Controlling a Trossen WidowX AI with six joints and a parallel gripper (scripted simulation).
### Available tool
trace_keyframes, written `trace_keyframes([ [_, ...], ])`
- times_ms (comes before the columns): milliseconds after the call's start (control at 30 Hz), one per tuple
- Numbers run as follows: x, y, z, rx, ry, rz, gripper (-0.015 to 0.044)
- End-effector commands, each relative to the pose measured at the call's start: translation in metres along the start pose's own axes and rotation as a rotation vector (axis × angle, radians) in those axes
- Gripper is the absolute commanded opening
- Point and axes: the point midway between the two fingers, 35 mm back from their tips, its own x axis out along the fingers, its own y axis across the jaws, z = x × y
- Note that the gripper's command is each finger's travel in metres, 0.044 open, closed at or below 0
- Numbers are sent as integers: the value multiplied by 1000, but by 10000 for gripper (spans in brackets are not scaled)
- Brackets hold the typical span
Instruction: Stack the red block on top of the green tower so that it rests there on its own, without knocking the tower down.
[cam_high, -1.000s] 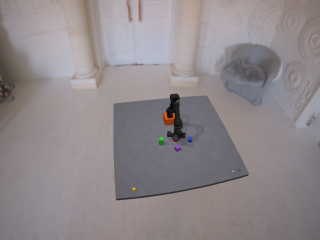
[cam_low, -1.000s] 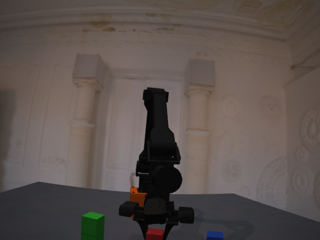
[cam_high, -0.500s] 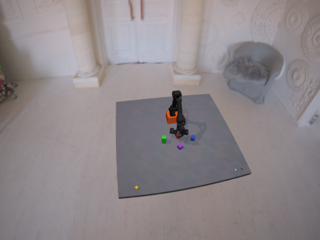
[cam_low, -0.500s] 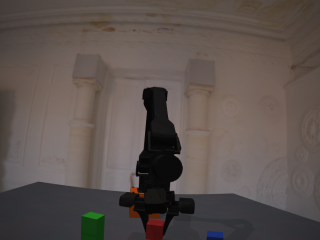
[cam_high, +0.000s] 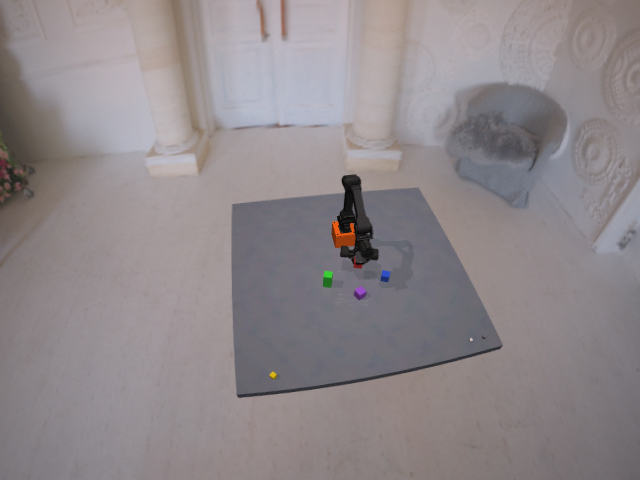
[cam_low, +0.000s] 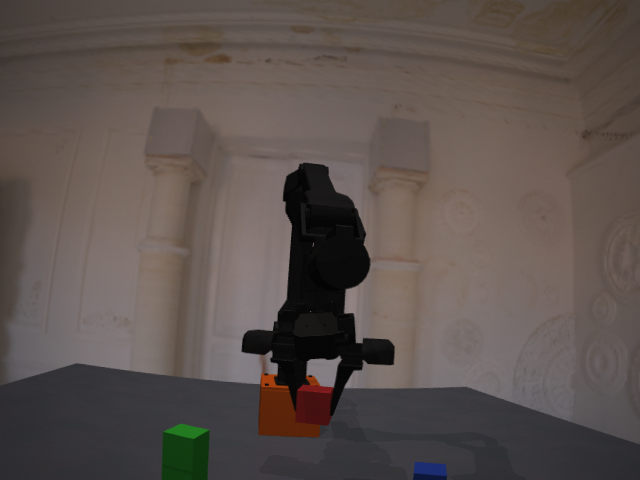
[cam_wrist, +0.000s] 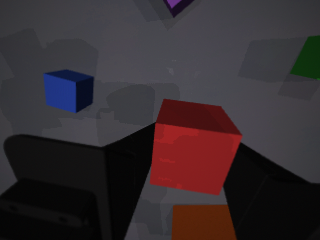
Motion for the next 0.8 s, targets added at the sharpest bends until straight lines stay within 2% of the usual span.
trace_keyframes([
  [0,-15,0,0,1,-1,4,0],
  [267,-16,-2,3,3,-2,3,0],
  [767,-16,-70,44,15,-6,-7,0],
])
